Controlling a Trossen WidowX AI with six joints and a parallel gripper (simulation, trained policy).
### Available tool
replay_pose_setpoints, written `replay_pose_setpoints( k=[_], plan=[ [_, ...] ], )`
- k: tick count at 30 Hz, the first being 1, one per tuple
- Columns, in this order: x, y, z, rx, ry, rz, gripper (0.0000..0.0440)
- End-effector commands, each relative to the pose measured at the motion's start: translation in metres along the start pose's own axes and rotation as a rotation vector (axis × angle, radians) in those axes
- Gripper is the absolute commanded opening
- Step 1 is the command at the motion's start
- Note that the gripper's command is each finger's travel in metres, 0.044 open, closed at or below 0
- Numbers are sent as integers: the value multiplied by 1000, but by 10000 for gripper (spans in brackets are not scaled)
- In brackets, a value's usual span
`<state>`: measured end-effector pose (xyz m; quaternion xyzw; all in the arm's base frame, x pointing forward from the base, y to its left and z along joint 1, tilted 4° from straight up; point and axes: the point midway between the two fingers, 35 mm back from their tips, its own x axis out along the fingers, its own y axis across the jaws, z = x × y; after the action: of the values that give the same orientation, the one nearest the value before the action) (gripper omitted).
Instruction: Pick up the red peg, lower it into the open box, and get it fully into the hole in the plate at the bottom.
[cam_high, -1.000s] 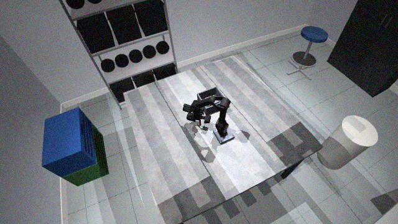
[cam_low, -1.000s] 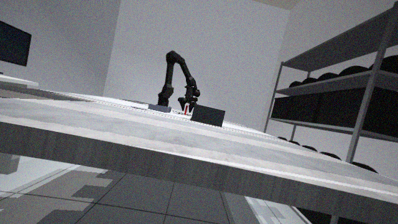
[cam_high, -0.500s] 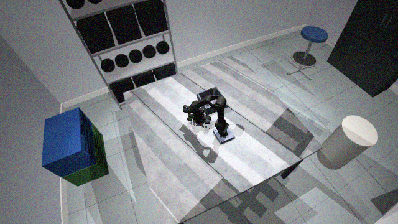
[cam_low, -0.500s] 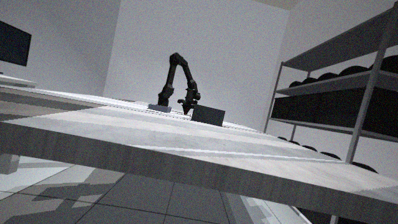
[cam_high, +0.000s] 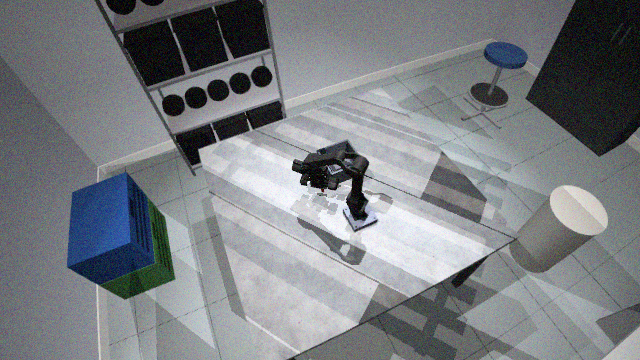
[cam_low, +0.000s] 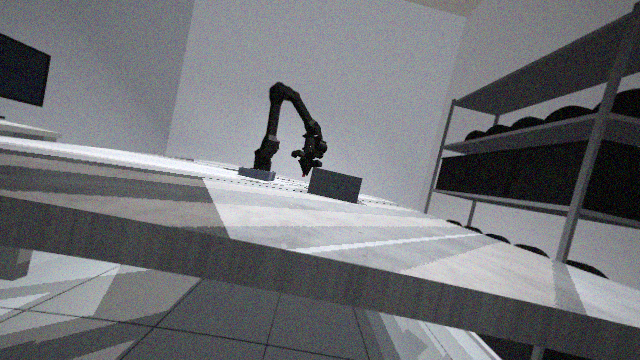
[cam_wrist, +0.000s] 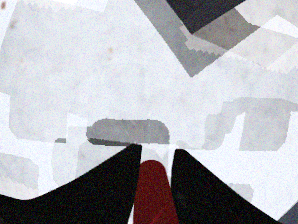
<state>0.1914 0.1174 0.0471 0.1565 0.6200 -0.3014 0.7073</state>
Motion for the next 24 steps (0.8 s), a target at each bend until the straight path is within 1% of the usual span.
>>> replay_pose_setpoints(
  k=[1, 6, 10, 17, 24],
  plan=[
    [-17, 1, 14, 21, -32, 20, 0],
    [-37, 1, 33, 70, -67, 33, 0],
    [-45, -2, 50, 121, -90, 33, 0],
    [-52, -7, 84, 210, -126, 35, 0],
    [-49, -15, 118, 277, -148, 28, 0]
  ],
)
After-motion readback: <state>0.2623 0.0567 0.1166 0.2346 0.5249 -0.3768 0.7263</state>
